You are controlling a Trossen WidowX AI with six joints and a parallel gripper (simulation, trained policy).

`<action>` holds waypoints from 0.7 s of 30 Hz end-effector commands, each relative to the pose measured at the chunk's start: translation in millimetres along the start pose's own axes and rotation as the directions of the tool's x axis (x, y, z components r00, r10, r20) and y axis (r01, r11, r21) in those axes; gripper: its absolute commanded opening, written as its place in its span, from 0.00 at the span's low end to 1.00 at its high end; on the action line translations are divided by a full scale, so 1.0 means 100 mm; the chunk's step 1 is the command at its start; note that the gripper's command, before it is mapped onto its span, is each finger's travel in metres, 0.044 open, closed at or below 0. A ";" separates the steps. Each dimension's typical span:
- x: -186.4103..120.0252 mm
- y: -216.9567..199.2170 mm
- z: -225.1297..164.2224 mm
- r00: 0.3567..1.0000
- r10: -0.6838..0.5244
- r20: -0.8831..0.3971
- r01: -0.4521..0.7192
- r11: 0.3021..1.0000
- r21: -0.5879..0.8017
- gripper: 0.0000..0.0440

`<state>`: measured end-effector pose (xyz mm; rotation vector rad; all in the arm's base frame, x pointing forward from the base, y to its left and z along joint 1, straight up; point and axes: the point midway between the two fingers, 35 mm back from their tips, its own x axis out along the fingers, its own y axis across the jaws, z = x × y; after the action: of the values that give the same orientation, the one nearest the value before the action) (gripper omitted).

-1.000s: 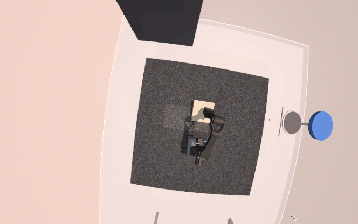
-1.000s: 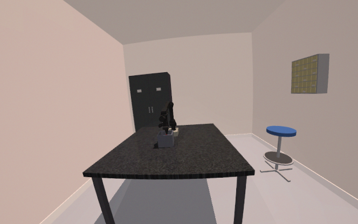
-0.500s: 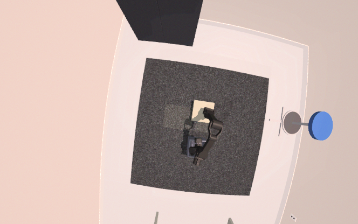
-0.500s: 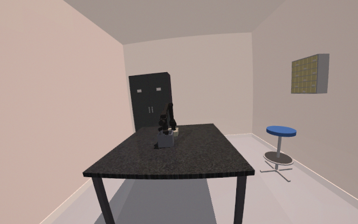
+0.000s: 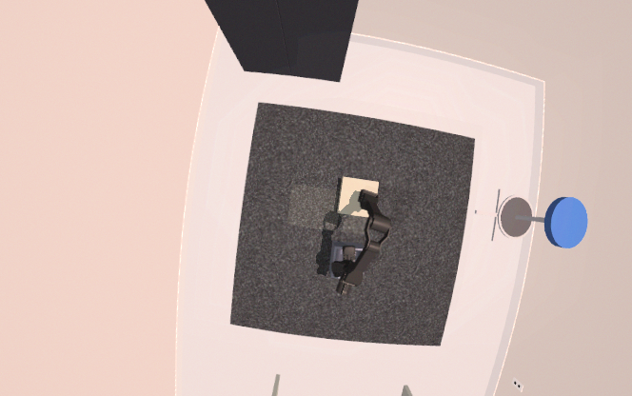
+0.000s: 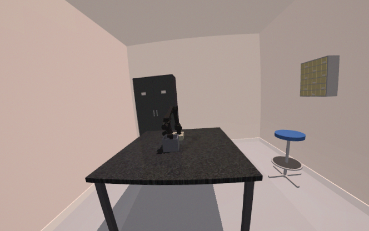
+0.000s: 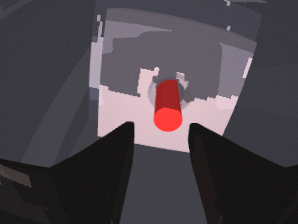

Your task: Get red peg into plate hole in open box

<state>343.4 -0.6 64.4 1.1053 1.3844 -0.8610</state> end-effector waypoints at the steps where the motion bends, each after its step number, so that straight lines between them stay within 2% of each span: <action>1: -0.08 0.05 0.01 0.999 0.018 -0.034 -0.018 1.000 0.008 0.36; 21: -0.55 0.24 0.08 0.972 0.136 -0.190 -0.126 0.990 0.064 0.52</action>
<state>362.5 -7.7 114.8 1.3196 1.4372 -0.7315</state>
